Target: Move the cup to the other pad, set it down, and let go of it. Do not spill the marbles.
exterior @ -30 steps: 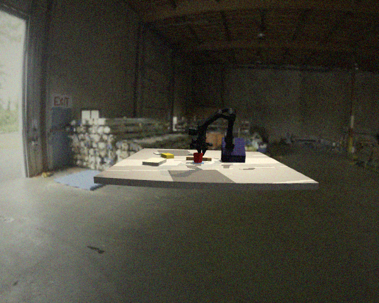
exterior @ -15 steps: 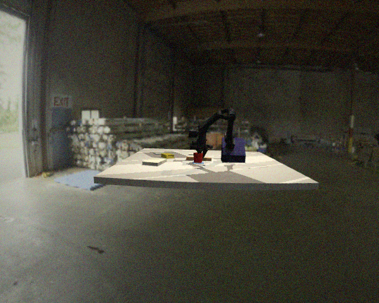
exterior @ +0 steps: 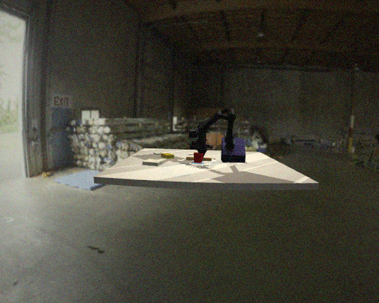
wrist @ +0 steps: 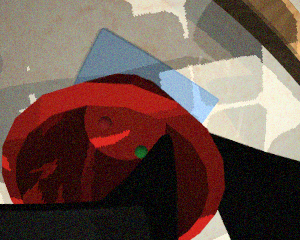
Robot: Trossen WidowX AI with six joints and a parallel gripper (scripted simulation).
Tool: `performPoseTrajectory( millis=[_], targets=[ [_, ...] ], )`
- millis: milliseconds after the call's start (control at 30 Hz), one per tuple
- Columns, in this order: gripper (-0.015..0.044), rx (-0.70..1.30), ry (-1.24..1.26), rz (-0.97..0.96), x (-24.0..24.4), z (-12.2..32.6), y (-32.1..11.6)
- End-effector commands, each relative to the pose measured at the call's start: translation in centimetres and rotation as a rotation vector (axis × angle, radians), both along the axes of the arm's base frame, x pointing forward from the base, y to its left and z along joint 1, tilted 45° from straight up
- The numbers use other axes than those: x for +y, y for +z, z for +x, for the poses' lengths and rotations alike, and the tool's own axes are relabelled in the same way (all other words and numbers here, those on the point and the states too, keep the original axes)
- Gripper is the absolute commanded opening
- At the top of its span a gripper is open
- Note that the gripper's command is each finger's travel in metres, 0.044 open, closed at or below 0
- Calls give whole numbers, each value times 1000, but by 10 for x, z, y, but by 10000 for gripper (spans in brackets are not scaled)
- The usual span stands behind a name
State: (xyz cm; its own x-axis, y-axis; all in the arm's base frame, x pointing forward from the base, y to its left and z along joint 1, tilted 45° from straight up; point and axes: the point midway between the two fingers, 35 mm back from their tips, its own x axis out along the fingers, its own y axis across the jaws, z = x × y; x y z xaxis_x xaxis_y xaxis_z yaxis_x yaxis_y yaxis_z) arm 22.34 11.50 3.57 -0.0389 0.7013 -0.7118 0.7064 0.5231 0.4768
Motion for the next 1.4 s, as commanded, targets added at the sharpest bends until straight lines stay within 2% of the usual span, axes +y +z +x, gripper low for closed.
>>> performPoseTrajectory(
  millis=[0,167,867,1367],
  targets=[
    [28,-1,0,0,0,0,0],
    [0,-1,0,0,0,0,0],
    [0,9,-4,1,-37,1,33],
    [0,18,-8,7,-38,0,32]
  ],
)
